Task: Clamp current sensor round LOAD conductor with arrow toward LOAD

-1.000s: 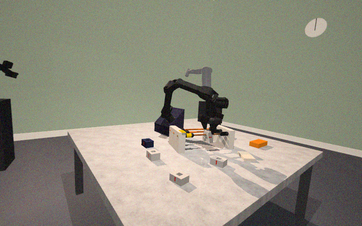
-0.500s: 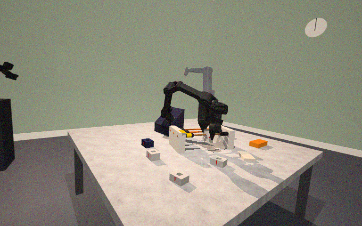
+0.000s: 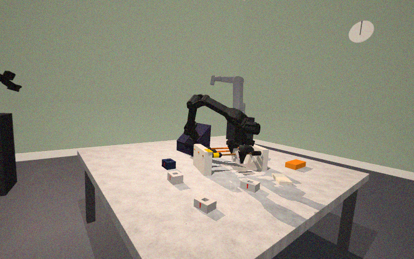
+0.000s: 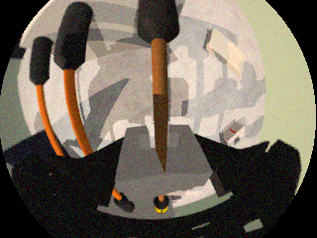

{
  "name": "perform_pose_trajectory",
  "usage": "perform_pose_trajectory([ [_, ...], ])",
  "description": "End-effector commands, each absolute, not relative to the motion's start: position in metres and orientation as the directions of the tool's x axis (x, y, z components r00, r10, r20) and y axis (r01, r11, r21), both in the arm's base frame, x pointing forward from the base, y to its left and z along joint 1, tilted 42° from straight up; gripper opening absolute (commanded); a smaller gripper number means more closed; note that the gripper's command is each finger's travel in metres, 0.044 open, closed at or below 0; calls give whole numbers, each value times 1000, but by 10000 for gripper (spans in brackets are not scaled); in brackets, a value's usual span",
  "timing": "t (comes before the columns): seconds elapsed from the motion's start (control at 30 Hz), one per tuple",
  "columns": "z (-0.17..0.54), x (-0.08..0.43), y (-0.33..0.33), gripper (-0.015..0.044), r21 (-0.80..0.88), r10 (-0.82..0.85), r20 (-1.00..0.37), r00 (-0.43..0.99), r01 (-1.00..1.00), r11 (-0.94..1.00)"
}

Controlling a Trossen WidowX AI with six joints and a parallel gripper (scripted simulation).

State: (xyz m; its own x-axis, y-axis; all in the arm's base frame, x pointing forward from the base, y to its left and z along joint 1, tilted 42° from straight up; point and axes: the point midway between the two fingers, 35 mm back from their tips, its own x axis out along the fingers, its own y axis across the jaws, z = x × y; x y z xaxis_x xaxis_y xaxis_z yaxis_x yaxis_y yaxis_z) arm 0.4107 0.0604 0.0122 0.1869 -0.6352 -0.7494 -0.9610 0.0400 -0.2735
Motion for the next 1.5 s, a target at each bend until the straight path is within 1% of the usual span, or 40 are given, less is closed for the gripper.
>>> perform_pose_trajectory([
  [0.0,13,411,61,400,-274,-635,-750,187,-961,41],
  [0.57,13,411,61,287,-274,-635,-750,187,-961,41],
  [0.93,13,411,61,0,-274,-635,-750,187,-961,41],
  [1.47,13,411,61,0,-274,-635,-750,187,-961,41],
])
